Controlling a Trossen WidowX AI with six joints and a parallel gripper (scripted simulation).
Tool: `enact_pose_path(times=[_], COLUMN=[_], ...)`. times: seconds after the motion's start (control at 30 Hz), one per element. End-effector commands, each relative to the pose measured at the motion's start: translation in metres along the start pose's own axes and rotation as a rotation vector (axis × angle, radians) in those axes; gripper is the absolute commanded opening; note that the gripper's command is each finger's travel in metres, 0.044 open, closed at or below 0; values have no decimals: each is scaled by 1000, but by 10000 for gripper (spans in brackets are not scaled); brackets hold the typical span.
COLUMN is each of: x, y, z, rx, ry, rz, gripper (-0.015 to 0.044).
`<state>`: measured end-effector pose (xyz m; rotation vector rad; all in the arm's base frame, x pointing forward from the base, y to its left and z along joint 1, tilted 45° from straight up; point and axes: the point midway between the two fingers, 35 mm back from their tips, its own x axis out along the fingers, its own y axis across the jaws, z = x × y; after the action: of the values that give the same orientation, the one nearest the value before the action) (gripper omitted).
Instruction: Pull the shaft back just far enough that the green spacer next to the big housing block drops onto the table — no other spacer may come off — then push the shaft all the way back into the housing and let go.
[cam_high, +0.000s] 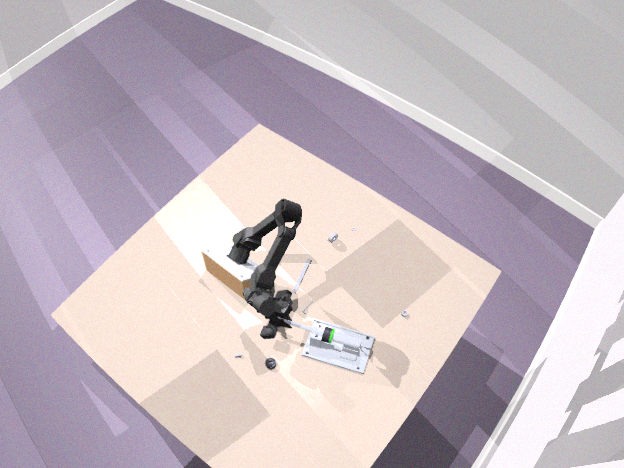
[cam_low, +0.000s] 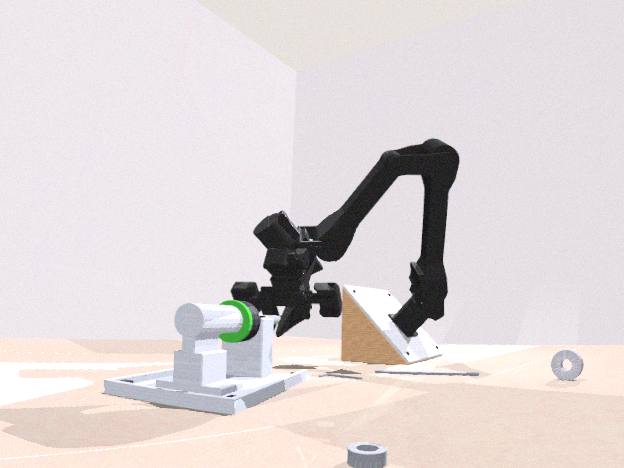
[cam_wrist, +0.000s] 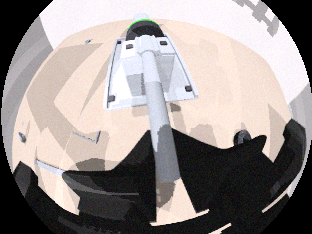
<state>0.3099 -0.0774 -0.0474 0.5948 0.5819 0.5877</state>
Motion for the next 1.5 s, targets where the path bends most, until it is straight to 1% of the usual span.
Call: enact_pose_path(times=[0.0,1.47], x=[-1,-4], y=[0,0], z=[-1,-5], rx=[0,0], ry=[0,0], rz=[1,0], gripper=[0,0])
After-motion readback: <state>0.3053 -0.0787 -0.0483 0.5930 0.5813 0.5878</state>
